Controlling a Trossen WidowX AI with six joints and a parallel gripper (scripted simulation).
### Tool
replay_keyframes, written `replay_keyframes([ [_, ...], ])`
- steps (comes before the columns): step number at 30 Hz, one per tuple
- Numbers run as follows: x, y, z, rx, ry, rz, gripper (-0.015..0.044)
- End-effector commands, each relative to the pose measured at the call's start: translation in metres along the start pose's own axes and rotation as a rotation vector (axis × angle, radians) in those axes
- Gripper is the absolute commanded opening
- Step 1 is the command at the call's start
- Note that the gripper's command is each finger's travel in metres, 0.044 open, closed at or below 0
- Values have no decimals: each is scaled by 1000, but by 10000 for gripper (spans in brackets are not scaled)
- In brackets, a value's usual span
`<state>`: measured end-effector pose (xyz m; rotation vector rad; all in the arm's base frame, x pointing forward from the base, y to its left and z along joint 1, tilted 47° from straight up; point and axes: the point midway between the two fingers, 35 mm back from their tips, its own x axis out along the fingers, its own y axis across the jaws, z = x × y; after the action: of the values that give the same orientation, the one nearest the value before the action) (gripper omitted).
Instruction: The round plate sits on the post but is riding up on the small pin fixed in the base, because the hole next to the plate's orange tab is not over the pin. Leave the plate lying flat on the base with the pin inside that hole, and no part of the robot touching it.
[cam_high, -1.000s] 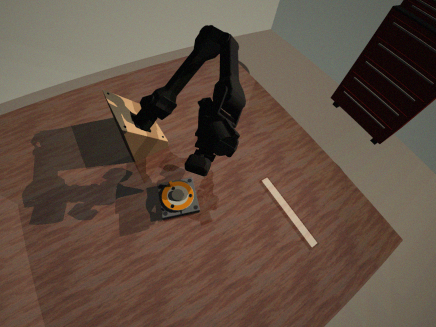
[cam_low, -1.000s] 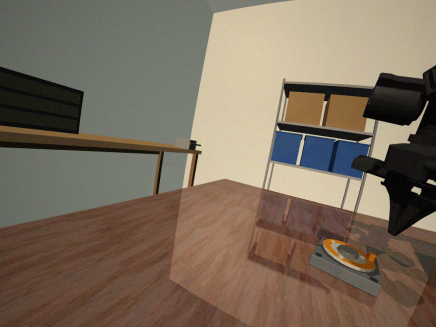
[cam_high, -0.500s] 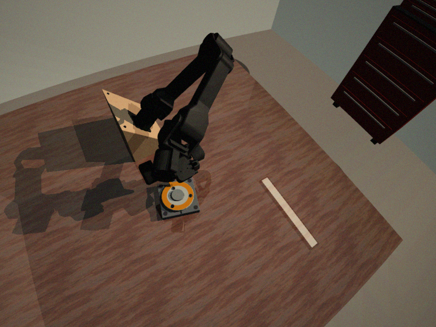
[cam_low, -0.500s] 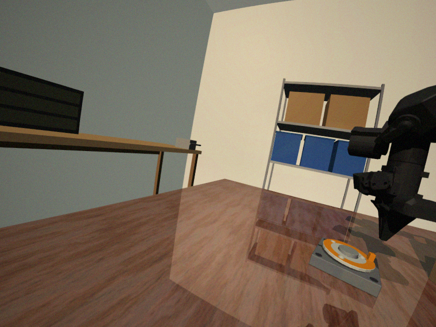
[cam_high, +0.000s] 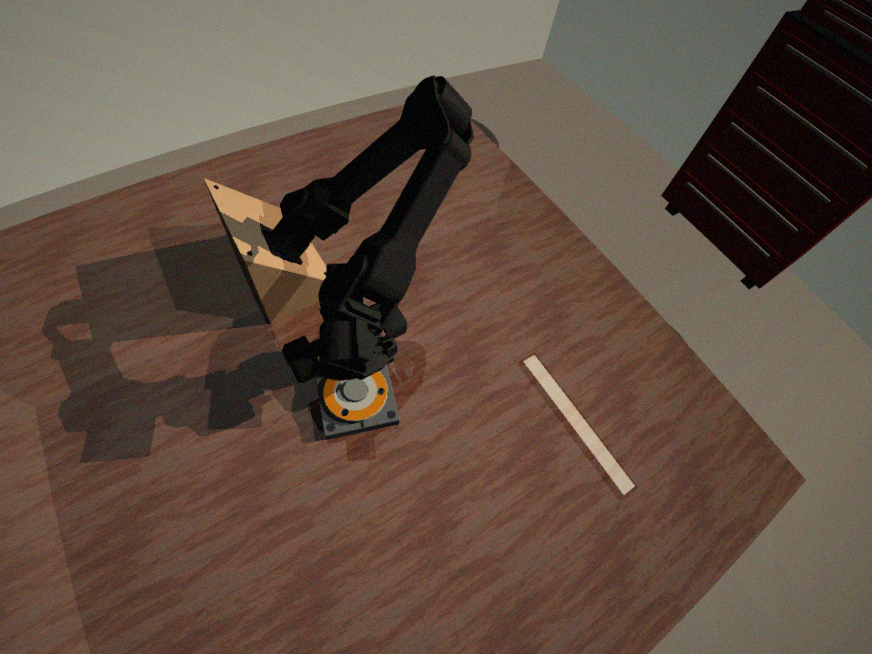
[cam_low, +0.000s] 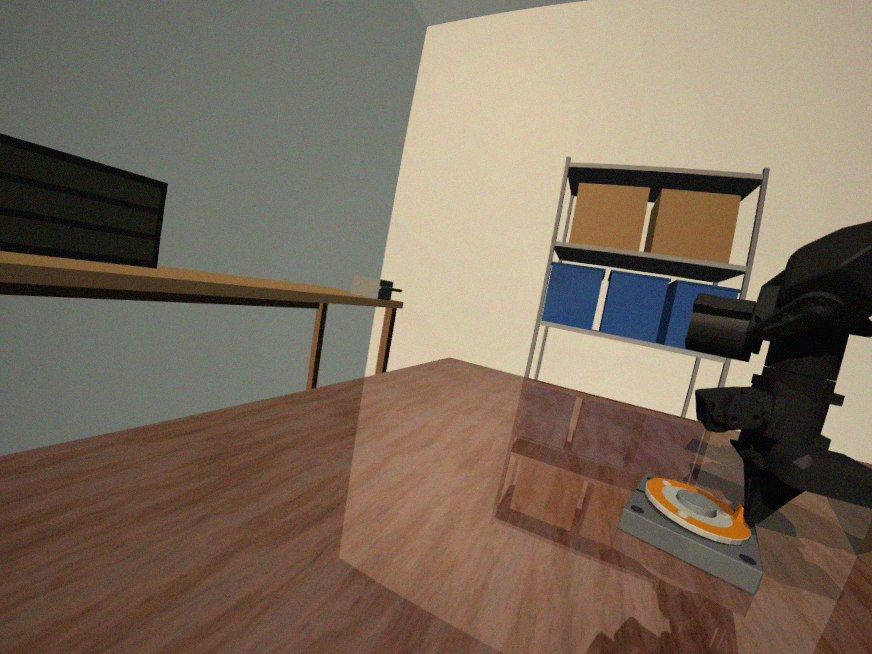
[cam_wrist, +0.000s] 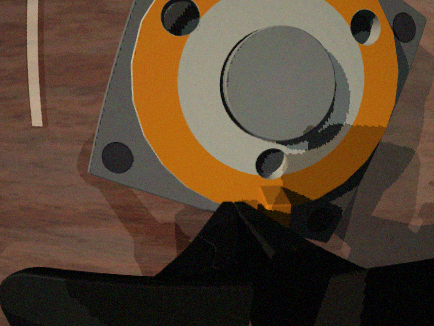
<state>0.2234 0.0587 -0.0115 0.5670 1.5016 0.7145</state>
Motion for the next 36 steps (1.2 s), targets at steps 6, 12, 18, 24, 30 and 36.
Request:
replay_keyframes([
  [6,2,-11,-4,5,1,4,0],
  [12,2,-18,-4,5,1,4,0],
  [18,2,-25,-2,5,1,3,0],
  [24,2,-31,0,4,1,3,0],
  [30,2,-39,3,4,1,3,0],
  [36,2,-45,7,4,0,2,0],
])
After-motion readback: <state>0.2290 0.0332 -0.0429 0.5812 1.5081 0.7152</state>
